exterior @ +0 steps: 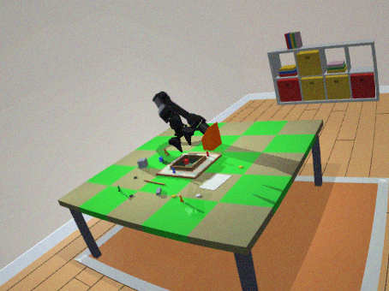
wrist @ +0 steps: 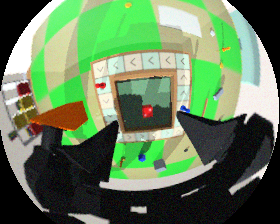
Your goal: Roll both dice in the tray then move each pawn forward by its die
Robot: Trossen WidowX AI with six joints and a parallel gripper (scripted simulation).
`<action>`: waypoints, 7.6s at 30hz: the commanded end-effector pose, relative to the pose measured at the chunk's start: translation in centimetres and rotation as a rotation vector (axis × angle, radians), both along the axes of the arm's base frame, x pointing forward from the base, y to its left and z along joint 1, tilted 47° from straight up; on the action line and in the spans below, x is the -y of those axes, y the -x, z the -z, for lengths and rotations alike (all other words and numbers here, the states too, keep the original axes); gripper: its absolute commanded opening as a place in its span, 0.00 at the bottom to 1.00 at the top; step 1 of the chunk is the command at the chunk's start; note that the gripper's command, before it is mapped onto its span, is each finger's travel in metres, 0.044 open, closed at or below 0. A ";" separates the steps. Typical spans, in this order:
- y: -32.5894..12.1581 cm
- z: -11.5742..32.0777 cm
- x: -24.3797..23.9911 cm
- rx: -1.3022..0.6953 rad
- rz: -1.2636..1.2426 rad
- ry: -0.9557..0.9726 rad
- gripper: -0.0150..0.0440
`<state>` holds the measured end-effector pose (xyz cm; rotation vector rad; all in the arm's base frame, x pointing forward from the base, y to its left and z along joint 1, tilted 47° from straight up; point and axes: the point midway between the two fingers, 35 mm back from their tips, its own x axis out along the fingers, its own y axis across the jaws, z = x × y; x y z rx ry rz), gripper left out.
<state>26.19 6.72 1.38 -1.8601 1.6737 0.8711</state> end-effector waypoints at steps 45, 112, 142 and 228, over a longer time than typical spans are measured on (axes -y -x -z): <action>-0.2 -14.0 22.9 1.656 1.626 -0.112 0.72; -0.6 -17.8 13.8 1.487 1.475 -0.100 0.25; -4.9 -7.8 6.2 0.768 0.740 -0.033 0.25; 2.7 -0.3 -0.8 -0.075 0.027 -0.778 0.25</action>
